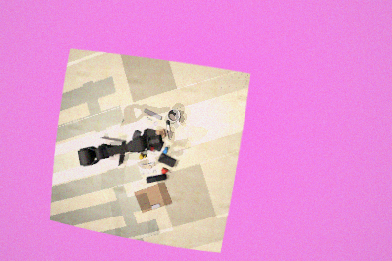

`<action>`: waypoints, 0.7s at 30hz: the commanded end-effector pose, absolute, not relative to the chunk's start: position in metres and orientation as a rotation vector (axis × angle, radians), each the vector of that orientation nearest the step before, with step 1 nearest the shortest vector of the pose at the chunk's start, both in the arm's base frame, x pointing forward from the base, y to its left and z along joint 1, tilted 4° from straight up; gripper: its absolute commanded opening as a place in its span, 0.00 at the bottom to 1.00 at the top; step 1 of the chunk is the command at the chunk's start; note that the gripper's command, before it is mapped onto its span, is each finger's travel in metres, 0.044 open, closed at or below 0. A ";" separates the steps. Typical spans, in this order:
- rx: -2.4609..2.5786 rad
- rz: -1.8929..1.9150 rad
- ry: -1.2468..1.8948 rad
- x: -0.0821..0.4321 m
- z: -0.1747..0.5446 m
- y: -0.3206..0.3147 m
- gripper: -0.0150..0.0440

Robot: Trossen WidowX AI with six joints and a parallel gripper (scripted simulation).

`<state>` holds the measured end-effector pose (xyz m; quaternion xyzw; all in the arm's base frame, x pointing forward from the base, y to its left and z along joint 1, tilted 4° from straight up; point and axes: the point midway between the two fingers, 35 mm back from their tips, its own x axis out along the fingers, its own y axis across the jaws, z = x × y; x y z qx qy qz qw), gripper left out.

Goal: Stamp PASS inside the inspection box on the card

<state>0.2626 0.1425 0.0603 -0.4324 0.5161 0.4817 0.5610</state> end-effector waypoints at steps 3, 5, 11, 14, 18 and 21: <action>-1.008 1.136 1.206 0.256 0.064 0.161 0.25; -1.008 1.136 1.206 0.256 0.063 0.161 0.25; -1.008 1.136 1.206 0.257 0.055 0.162 0.25; -1.008 1.136 1.206 0.258 0.050 0.163 0.25; -1.008 1.136 1.206 0.258 0.043 0.163 0.25; -1.008 1.136 1.206 0.258 0.038 0.164 0.25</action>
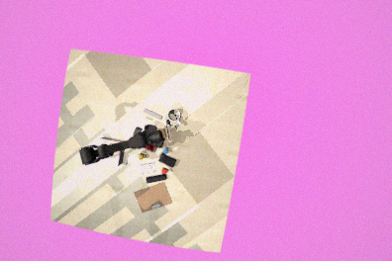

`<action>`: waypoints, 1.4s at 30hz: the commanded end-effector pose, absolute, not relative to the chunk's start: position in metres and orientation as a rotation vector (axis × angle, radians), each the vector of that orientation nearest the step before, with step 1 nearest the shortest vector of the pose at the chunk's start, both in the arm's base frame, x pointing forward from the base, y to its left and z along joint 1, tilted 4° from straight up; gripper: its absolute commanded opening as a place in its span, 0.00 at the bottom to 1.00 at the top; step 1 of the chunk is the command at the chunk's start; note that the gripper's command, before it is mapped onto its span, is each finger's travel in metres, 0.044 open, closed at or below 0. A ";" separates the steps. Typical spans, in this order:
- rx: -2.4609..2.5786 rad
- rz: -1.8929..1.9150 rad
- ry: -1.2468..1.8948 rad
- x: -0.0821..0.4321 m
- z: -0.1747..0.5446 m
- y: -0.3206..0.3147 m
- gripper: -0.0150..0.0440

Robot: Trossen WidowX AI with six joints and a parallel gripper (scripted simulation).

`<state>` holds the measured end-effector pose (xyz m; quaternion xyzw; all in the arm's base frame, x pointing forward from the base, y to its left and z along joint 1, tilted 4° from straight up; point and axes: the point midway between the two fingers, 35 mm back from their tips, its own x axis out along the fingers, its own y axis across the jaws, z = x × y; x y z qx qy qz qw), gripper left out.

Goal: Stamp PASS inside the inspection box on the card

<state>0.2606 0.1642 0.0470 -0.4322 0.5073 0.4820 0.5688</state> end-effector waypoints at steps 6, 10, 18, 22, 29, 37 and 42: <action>-1.008 1.136 1.206 0.258 0.028 0.165 0.25; -1.008 1.136 1.206 0.258 0.022 0.165 0.25; -1.008 1.136 1.206 0.258 0.009 0.166 0.25; -1.008 1.137 1.206 0.257 0.002 0.166 0.25; -1.008 1.137 1.206 0.256 -0.005 0.166 0.25; -1.014 1.134 1.197 0.258 -0.002 0.167 0.43; -1.014 1.134 1.197 0.258 -0.002 0.167 0.65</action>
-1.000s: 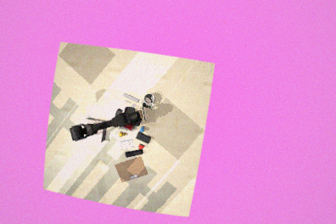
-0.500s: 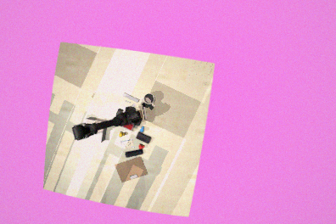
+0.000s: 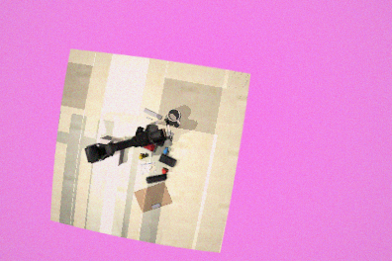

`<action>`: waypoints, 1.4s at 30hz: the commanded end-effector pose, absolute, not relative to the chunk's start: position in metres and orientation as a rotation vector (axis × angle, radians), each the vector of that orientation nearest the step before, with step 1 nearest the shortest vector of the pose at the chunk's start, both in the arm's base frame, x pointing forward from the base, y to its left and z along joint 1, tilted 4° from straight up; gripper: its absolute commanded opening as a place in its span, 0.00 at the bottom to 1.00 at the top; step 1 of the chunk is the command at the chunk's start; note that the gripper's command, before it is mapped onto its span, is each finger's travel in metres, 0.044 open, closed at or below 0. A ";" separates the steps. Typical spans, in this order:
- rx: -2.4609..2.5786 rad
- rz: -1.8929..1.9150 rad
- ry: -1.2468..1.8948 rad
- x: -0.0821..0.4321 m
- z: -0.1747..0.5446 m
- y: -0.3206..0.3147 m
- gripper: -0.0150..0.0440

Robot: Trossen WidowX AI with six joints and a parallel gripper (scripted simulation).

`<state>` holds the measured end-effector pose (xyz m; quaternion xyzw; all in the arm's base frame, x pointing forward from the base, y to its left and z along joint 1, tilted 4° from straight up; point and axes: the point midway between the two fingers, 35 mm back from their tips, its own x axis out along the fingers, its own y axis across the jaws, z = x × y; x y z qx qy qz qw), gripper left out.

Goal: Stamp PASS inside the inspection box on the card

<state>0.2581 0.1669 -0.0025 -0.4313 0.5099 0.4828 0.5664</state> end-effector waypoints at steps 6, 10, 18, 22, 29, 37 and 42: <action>-1.013 1.135 1.199 0.262 0.021 0.167 0.69; -1.010 1.135 1.204 0.261 0.090 0.161 0.69; -1.008 1.136 1.206 0.256 0.115 0.157 0.69; -1.008 1.136 1.206 0.256 0.115 0.157 0.69; -1.008 1.136 1.206 0.256 0.115 0.157 0.69; -1.009 1.129 1.209 0.257 0.114 0.156 0.69; -1.009 1.129 1.209 0.257 0.114 0.156 0.69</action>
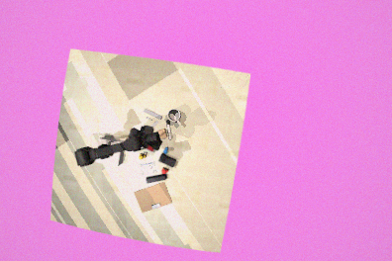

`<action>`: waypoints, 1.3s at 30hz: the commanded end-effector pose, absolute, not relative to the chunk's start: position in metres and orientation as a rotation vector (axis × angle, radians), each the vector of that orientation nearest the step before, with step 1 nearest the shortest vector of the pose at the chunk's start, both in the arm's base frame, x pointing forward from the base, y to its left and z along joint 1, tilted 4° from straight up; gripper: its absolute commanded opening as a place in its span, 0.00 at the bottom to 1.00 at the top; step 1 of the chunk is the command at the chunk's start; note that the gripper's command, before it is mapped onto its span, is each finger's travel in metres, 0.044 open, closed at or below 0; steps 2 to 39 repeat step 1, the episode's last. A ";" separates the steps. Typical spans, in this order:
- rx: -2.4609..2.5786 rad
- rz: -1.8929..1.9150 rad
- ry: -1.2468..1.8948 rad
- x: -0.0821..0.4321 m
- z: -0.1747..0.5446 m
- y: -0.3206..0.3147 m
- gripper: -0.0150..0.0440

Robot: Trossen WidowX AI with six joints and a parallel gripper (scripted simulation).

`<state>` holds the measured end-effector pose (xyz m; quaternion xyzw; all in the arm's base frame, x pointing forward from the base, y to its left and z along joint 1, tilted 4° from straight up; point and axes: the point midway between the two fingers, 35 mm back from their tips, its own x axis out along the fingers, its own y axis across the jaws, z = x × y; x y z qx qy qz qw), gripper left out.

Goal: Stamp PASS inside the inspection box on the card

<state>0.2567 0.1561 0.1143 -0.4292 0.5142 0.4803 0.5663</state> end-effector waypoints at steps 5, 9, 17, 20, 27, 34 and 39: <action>-1.009 1.129 1.209 0.257 0.114 0.156 0.69; -1.009 1.129 1.209 0.257 0.114 0.156 0.69; -1.009 1.129 1.209 0.257 0.114 0.156 0.69; -1.009 1.129 1.209 0.257 0.114 0.156 0.69; -1.009 1.129 1.209 0.257 0.114 0.156 0.69; -1.009 1.129 1.209 0.257 0.114 0.156 0.69; -1.009 1.129 1.209 0.257 0.114 0.156 0.69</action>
